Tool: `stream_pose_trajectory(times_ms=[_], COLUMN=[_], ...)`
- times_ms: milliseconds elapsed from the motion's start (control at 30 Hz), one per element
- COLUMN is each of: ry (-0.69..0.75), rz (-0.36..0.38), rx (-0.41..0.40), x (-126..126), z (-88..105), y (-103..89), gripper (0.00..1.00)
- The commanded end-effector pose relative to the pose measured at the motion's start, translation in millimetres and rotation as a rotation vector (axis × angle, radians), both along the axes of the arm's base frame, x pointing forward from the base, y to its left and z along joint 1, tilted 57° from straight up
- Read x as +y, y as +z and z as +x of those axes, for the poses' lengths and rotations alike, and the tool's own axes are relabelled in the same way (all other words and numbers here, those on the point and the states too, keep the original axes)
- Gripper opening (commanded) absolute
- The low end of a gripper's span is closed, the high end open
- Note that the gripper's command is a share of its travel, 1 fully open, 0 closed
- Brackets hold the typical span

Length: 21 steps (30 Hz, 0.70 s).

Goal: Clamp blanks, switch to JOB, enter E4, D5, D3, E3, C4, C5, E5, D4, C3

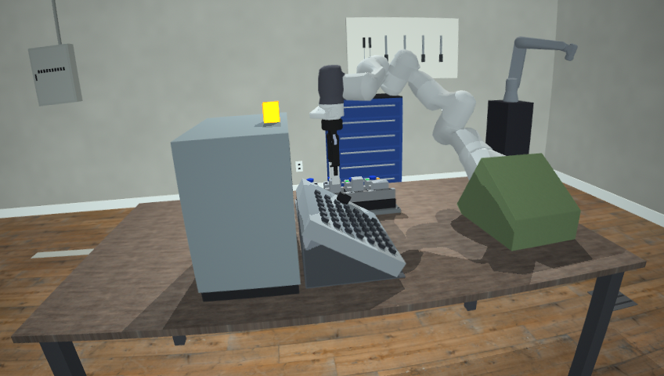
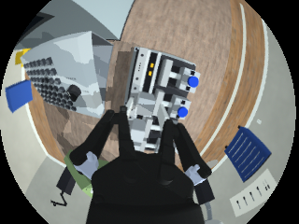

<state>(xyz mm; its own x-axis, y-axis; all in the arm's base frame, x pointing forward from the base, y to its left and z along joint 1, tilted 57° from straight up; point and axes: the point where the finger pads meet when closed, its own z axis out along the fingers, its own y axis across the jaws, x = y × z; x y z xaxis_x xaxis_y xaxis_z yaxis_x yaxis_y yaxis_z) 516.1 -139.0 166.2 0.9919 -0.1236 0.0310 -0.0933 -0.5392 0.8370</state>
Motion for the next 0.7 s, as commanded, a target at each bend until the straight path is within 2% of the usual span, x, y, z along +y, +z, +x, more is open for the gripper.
stream_pose_trajectory(times_ms=[0, 433, 667], ry=[0.001, 0.001, 0.001], rz=[-0.002, -0.002, -0.002], rx=[-0.004, -0.004, -0.004], x=[-1, 10, 32], z=[0.8, 1.8, 4.0], y=[-0.9, 5.7, 20.1], gripper=[0.40, 0.40, 0.40])
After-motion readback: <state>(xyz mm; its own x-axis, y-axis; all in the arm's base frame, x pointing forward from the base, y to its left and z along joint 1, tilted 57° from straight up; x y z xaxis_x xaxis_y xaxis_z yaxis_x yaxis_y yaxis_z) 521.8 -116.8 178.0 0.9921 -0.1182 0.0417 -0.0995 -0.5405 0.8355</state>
